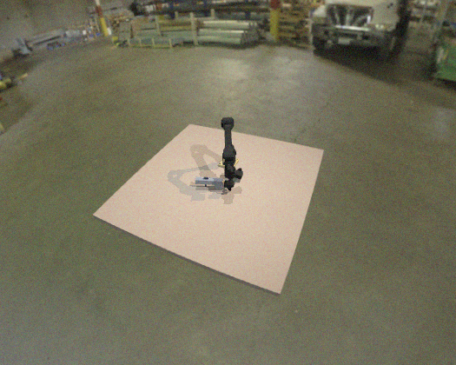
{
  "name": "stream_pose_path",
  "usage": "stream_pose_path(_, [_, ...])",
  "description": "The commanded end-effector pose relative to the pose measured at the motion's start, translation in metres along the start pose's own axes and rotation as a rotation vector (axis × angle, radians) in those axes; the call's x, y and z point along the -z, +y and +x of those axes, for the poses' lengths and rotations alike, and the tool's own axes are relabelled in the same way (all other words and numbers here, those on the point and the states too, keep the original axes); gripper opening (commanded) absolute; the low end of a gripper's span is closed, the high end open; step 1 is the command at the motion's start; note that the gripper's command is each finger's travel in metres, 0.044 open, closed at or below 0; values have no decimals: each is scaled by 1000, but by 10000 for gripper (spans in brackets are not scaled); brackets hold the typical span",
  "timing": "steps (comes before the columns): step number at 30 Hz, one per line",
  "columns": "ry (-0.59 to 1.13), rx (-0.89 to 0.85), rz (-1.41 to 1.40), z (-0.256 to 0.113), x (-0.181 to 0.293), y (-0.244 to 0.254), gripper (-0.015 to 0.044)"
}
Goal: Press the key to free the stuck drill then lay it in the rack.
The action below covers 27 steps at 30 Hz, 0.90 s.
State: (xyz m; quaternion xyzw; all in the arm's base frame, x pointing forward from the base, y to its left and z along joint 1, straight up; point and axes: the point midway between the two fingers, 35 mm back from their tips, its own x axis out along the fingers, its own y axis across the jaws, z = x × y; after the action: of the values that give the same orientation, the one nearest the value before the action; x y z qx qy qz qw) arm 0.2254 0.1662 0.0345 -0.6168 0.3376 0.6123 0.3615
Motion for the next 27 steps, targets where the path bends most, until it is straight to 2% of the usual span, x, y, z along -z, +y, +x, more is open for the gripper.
stream_pose_path(1, [7,-5,1,1,3,1,440])
stream_pose_path(27, [7,-5,1,2,5,2,440])
